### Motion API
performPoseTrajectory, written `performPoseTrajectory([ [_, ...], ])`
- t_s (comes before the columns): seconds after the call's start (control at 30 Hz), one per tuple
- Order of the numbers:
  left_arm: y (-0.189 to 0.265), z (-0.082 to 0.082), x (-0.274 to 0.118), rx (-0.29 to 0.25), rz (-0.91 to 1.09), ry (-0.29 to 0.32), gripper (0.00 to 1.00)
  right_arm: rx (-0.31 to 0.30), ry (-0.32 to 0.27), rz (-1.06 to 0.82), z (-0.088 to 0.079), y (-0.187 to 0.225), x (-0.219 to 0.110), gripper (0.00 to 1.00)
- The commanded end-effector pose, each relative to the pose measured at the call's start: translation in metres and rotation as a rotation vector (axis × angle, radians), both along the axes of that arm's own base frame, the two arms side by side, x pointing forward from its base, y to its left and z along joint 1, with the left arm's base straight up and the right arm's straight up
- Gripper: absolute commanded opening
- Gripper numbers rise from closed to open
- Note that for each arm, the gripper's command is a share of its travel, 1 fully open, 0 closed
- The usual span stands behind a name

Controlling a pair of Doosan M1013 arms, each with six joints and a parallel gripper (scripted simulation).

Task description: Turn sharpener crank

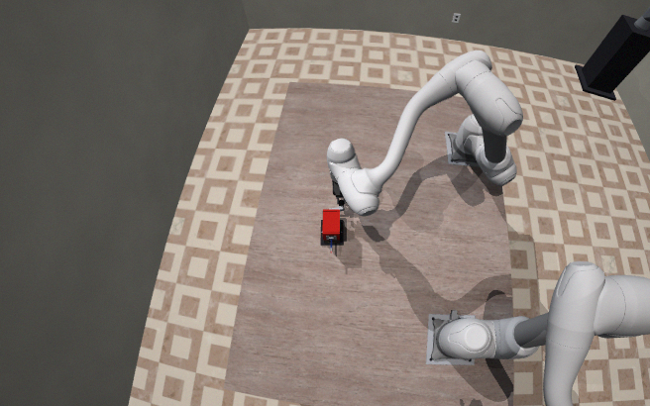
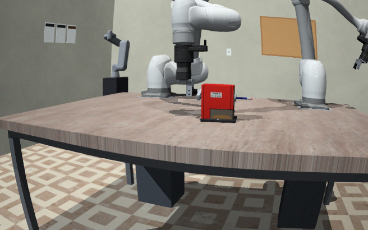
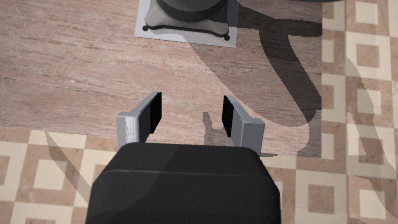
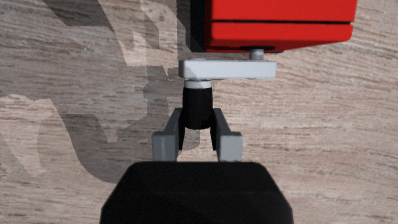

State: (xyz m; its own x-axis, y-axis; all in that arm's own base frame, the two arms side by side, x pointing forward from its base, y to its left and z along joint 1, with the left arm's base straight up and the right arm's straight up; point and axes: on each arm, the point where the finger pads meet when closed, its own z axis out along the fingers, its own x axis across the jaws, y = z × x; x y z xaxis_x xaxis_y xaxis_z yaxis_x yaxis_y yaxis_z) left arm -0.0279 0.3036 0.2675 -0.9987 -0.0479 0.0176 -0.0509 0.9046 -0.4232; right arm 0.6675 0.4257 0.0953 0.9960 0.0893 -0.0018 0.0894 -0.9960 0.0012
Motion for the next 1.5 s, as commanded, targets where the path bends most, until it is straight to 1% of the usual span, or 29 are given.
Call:
performPoseTrajectory([
  [0.0,-0.002,0.001,-0.003,0.001,-0.006,0.005,1.0,0.003,-0.004,0.0,0.01,0.0,0.005,0.0],
  [0.1,-0.002,0.001,-0.003,0.001,-0.006,0.005,1.0,0.003,-0.003,0.0,0.011,0.0,0.005,0.0],
  [0.43,-0.002,0.001,-0.003,0.001,-0.006,0.005,1.0,0.002,-0.002,0.0,0.02,0.0,0.013,0.0],
  [1.0,-0.002,0.001,-0.003,0.001,-0.006,0.005,1.0,0.001,0.0,-0.001,0.029,0.001,0.03,0.0],
  [1.47,-0.002,0.001,-0.003,0.001,-0.006,0.005,1.0,0.002,-0.002,0.0,0.032,0.004,0.044,0.0],
])
